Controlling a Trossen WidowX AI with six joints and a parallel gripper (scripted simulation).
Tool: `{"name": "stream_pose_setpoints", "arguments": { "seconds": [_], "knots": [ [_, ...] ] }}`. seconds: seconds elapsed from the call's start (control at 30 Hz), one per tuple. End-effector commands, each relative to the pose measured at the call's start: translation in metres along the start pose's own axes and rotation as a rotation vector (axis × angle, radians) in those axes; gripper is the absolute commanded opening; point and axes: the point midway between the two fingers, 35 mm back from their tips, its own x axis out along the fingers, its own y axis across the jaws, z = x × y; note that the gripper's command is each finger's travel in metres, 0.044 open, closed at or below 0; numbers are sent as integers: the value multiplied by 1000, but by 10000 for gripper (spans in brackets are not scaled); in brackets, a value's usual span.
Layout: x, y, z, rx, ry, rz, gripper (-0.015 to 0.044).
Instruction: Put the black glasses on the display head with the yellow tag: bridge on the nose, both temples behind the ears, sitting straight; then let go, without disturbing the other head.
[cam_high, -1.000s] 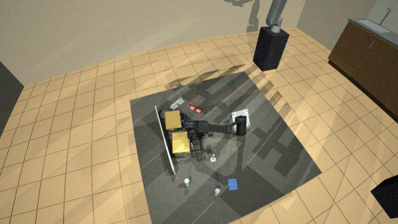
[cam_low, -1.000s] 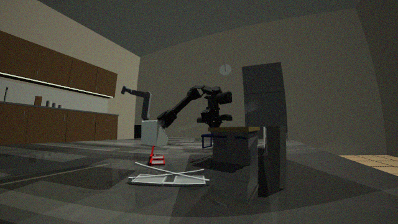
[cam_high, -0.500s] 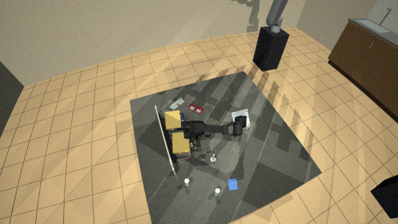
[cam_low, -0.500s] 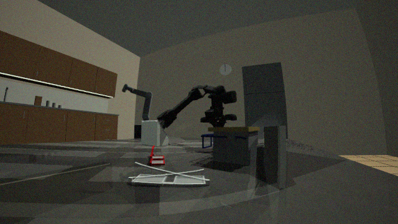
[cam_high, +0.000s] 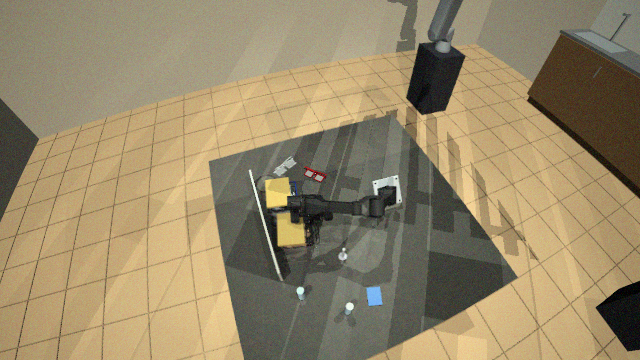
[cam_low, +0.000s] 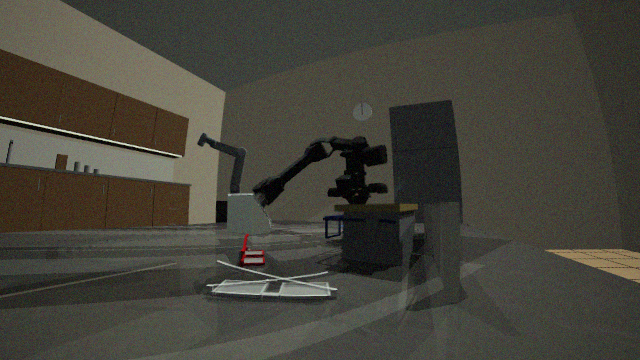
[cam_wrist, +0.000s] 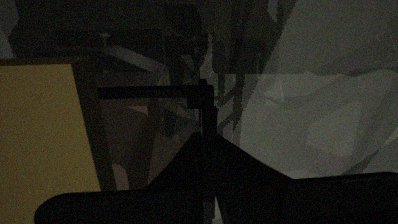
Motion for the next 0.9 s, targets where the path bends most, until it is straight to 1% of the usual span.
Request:
{"name": "stream_pose_setpoints", "arguments": {
  "seconds": [0.0, 0.87],
  "knots": [
    [2, 3, 1, 6, 6, -5, 0],
    [8, 4, 1, 5, 6, -5, 0]
  ]
}}
